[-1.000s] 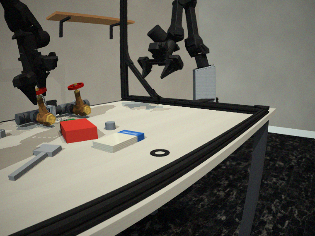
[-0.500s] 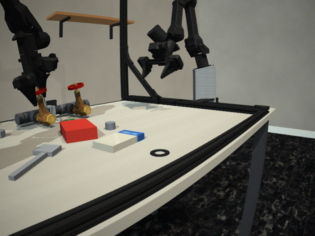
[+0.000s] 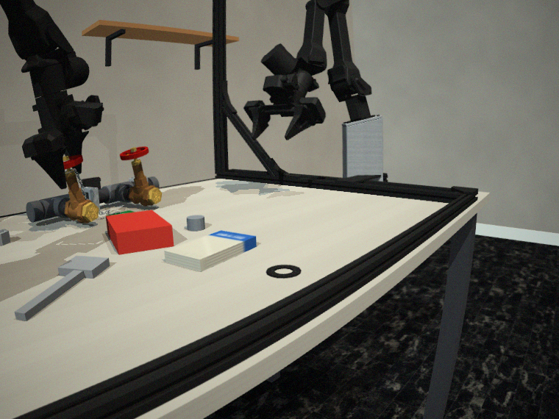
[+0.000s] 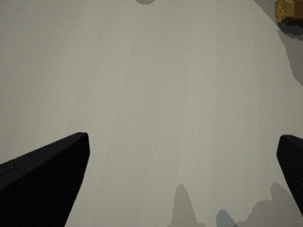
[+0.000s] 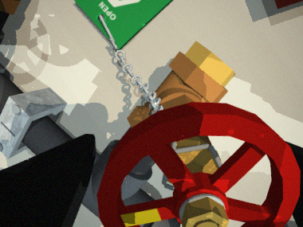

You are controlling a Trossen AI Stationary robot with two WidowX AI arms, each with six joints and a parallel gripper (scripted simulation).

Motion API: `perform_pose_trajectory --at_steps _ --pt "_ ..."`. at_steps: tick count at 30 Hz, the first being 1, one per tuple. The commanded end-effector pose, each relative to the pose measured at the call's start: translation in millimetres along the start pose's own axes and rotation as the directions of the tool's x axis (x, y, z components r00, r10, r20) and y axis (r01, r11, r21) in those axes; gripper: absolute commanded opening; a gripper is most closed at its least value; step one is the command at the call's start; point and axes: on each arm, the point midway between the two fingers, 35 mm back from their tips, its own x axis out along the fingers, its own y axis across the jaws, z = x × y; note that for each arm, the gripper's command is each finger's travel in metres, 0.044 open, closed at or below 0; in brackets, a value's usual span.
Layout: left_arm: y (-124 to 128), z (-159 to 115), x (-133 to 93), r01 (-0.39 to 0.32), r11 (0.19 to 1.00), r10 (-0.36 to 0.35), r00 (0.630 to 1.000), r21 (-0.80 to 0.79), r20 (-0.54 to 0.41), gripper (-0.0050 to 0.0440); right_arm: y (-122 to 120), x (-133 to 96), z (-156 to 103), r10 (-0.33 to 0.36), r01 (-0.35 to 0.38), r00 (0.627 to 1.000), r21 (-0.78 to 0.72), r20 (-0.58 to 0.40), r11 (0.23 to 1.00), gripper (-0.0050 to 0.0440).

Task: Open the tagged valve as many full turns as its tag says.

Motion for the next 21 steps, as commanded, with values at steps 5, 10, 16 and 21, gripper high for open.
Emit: perform_pose_trajectory --at_steps 5,10,16,21 --pt "0.0 0.1 0.0 0.0 1.0 0.0 1.0 0.0 0.0 0.04 -0.6 1.1 0.1 -0.002 0.002 1.0 0.005 0.002 1.0 0.0232" --pt "0.0 0.1 0.0 0.0 1.0 0.0 1.0 0.0 0.0 0.04 -0.6 1.1 0.1 -0.002 0.002 1.0 0.005 0.002 1.0 0.0208" --pt "0.0 0.1 0.0 0.0 1.0 0.0 1.0 0.0 0.0 0.04 -0.6 1.1 0.1 -0.002 0.002 1.0 0.005 0.002 1.0 0.0064" --pt "0.0 0.1 0.0 0.0 1.0 0.0 1.0 0.0 0.0 0.04 -0.6 1.1 0.1 -0.002 0.002 1.0 0.005 0.002 1.0 0.0"
